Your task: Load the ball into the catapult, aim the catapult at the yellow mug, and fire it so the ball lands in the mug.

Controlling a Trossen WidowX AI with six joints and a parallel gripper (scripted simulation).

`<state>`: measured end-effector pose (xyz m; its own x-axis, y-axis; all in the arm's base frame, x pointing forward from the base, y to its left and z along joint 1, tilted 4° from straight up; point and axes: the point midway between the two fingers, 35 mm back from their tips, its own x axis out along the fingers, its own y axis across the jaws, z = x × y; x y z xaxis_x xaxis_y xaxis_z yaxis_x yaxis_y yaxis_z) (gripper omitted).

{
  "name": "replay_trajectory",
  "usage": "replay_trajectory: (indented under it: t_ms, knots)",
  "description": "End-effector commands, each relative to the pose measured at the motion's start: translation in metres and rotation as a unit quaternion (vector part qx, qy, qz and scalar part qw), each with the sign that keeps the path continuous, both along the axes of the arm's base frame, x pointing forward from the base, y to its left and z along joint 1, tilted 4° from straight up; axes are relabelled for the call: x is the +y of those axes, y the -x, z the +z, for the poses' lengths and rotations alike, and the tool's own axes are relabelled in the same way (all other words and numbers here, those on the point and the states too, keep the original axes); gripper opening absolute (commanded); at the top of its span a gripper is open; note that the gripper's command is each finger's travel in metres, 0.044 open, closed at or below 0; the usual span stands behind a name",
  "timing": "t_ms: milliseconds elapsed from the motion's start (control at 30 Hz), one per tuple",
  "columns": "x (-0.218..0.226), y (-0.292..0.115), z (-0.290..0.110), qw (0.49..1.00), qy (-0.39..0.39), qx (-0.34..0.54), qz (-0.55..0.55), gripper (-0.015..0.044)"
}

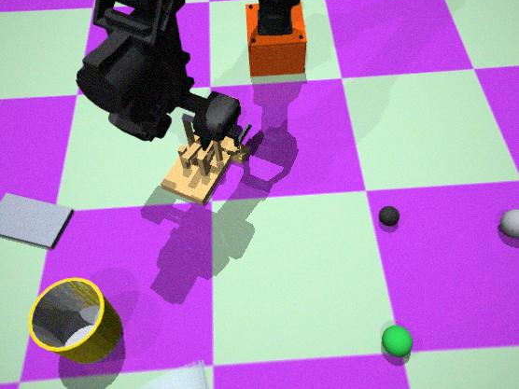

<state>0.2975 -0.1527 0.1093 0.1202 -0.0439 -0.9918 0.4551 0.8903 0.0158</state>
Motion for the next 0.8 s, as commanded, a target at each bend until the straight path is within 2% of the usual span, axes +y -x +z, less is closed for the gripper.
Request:
replay_trajectory:
  t_ms: [0,67,200,767]
  knots:
    - [0.004,0.008,-0.001,1.000,-0.009,0.013,0.003,0.0440]
    - [0.004,0.009,-0.002,1.000,-0.010,0.014,0.004,0.0440]
    - [0.003,0.005,-0.044,1.000,-0.010,0.014,0.004,0.0440]
    - [0.002,0.003,-0.065,1.000,-0.010,0.014,0.004,0.0440]
